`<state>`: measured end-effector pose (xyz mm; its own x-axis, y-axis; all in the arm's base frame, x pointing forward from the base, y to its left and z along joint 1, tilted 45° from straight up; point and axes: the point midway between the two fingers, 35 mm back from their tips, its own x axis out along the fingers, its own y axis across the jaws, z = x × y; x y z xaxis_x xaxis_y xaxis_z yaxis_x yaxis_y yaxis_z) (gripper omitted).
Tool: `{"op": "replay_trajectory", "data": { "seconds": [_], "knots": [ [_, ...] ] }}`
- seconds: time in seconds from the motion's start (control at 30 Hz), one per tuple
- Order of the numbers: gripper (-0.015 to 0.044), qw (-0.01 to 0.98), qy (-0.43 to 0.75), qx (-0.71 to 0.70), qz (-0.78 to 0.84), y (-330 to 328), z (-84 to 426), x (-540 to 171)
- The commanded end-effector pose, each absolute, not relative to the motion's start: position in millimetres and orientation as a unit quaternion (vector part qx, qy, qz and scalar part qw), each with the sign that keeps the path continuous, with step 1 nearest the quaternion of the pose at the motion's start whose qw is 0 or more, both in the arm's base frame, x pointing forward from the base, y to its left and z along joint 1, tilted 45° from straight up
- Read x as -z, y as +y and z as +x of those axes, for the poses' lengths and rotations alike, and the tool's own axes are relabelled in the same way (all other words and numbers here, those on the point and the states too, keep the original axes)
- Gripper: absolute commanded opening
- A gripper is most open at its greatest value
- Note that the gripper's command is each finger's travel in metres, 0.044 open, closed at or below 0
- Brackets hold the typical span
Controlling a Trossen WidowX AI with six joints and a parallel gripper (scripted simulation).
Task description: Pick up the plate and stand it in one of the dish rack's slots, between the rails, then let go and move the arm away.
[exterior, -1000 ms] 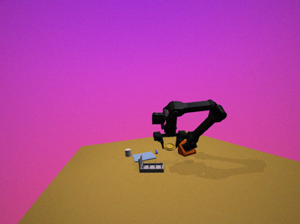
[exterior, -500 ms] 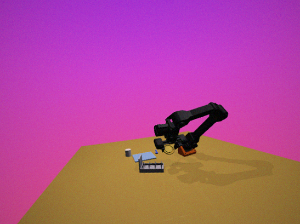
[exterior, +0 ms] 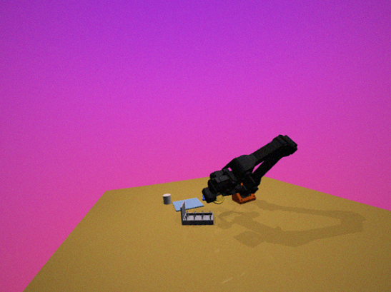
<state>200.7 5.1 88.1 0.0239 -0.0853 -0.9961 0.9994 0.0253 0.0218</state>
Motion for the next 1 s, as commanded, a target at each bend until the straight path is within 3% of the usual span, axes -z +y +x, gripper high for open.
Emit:
{"op": "replay_trajectory", "data": {
  "seconds": [0.0, 0.97],
  "knots": [
    [0.0000, 0.564, 0.459, 0.508, 0.460, 5.3, 201.7, -84.0],
    [0.0000, 0.781, 0.288, 0.417, 0.366, 27.3, 217.1, -80.0]
  ]
}}
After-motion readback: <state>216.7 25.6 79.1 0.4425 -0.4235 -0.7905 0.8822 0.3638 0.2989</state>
